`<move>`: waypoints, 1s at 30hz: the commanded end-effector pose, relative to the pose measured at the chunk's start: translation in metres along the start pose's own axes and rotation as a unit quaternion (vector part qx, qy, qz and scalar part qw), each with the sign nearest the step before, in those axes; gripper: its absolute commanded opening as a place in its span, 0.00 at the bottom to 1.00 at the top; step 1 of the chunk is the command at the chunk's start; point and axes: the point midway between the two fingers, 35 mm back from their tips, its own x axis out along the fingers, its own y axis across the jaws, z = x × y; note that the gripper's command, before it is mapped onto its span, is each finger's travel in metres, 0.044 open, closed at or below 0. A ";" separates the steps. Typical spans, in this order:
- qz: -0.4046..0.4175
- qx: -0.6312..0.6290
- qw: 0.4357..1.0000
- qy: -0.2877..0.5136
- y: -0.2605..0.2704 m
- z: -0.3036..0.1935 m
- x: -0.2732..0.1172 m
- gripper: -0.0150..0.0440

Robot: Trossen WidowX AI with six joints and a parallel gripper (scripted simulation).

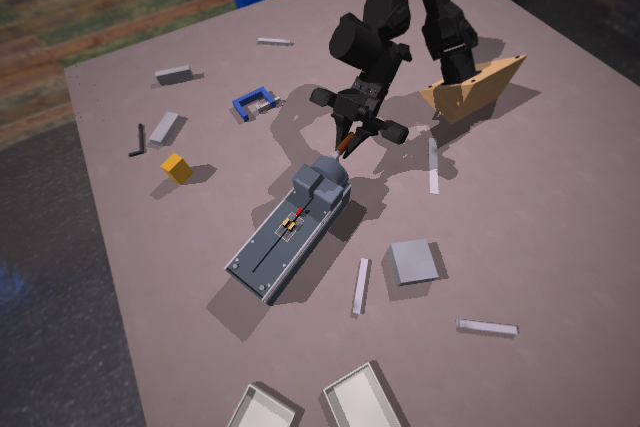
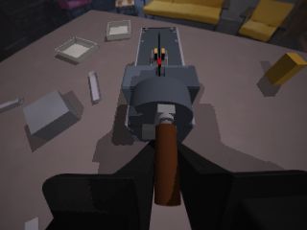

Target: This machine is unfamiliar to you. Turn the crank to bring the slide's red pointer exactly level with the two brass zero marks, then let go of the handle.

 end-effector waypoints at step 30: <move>-0.012 0.007 1.000 0.002 -0.015 -0.003 0.003 0.25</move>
